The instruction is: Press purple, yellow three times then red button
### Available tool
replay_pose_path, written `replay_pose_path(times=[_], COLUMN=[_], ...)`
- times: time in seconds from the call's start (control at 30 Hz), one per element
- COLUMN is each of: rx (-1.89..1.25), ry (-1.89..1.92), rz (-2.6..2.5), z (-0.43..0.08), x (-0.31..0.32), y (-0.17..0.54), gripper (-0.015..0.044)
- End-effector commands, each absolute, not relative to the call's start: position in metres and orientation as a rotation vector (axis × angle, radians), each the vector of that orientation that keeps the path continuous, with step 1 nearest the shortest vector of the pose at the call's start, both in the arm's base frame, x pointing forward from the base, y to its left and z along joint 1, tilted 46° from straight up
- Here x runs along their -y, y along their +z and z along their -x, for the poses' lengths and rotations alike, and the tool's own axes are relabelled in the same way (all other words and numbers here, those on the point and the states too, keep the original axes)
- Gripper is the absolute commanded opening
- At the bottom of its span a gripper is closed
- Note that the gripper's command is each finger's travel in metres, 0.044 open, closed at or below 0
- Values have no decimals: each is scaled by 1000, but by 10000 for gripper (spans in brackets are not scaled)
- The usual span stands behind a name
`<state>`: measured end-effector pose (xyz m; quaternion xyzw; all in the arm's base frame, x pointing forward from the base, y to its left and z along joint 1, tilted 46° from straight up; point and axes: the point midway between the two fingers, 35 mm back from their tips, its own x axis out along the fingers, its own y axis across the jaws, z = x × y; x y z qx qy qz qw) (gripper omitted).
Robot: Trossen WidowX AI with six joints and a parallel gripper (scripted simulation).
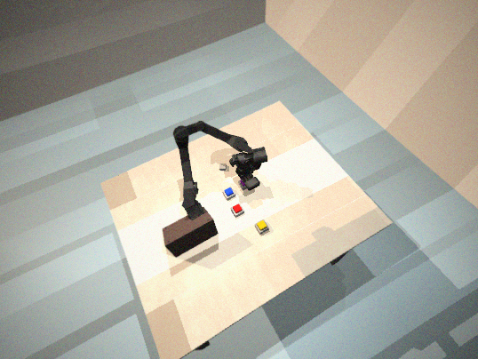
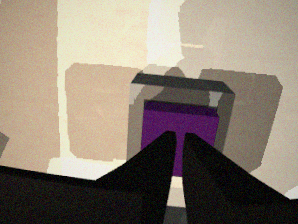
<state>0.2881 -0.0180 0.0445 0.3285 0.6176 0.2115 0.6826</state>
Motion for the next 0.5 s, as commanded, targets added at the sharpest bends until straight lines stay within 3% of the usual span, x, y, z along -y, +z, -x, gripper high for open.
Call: replay_pose_path(times=[0.0, 0.47], rx=[-1390, -1390], ry=[476, 476], rz=[-749, -749], z=[-287, -287], x=[13, 13], y=[40, 40], gripper=[20, 20])
